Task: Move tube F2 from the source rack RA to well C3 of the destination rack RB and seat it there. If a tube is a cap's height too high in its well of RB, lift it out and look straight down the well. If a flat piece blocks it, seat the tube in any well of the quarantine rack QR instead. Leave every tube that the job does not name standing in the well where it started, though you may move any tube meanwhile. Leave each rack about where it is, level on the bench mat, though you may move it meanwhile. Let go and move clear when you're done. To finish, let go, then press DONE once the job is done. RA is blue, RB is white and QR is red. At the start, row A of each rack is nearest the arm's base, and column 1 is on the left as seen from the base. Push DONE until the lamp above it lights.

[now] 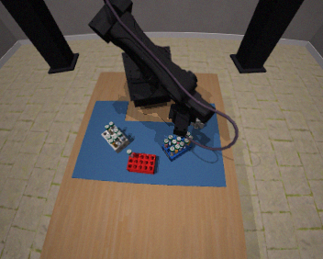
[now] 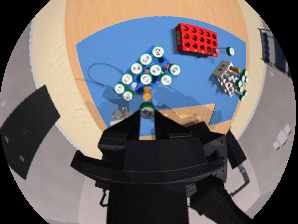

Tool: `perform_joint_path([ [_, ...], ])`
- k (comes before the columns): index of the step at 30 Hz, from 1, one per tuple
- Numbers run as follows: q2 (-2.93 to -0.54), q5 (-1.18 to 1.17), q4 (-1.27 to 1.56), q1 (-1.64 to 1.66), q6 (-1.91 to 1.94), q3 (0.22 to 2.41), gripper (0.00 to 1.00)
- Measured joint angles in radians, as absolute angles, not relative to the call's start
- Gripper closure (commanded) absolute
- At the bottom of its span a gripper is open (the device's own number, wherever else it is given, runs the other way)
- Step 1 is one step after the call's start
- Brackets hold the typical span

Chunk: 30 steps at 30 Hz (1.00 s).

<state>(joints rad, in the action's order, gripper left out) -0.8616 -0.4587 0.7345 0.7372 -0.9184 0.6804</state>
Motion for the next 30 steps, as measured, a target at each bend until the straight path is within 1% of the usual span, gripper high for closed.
perform_joint_path([
  [30,-0.882,-0.442,0.688,0.710,-0.896,0.664,1.00],
])
